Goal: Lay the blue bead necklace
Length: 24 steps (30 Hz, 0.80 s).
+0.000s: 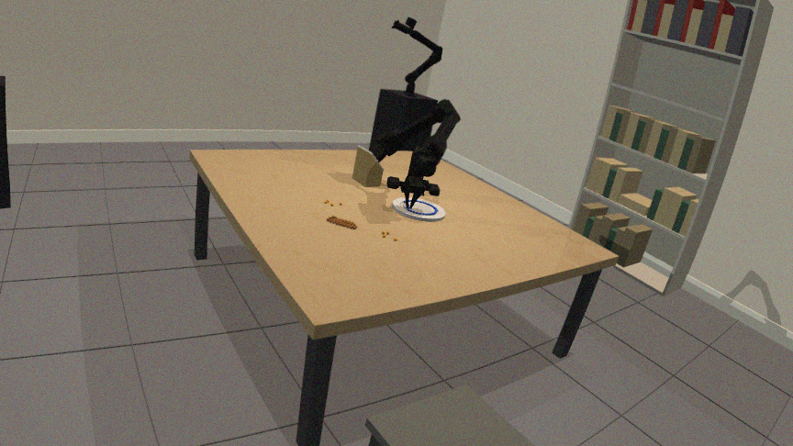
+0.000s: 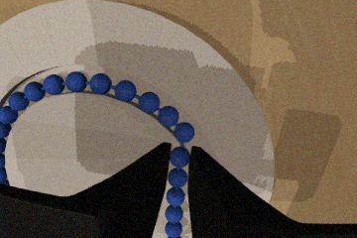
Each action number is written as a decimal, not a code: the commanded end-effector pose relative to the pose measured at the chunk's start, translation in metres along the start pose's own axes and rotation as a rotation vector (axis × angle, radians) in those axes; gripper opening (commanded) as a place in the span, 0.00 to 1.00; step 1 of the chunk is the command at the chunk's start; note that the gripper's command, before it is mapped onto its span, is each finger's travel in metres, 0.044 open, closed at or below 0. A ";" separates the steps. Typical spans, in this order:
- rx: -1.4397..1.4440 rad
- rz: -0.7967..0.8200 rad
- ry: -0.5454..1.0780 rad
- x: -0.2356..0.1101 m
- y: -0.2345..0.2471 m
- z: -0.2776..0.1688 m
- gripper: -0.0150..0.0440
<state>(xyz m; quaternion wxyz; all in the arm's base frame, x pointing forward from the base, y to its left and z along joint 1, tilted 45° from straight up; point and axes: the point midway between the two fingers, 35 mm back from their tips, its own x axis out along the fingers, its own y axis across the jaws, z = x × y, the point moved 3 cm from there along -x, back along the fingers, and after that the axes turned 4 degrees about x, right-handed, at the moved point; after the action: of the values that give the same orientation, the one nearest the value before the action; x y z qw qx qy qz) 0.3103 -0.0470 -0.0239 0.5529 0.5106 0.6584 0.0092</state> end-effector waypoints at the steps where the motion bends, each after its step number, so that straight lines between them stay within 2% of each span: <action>1: -0.001 0.000 -0.001 0.000 0.000 0.000 0.25; 24: 0.005 0.002 0.002 -0.006 -0.009 0.002 0.25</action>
<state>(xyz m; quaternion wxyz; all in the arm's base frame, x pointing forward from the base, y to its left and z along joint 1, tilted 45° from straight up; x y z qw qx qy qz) 0.3061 -0.0542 -0.0242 0.5505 0.5129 0.6586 0.0092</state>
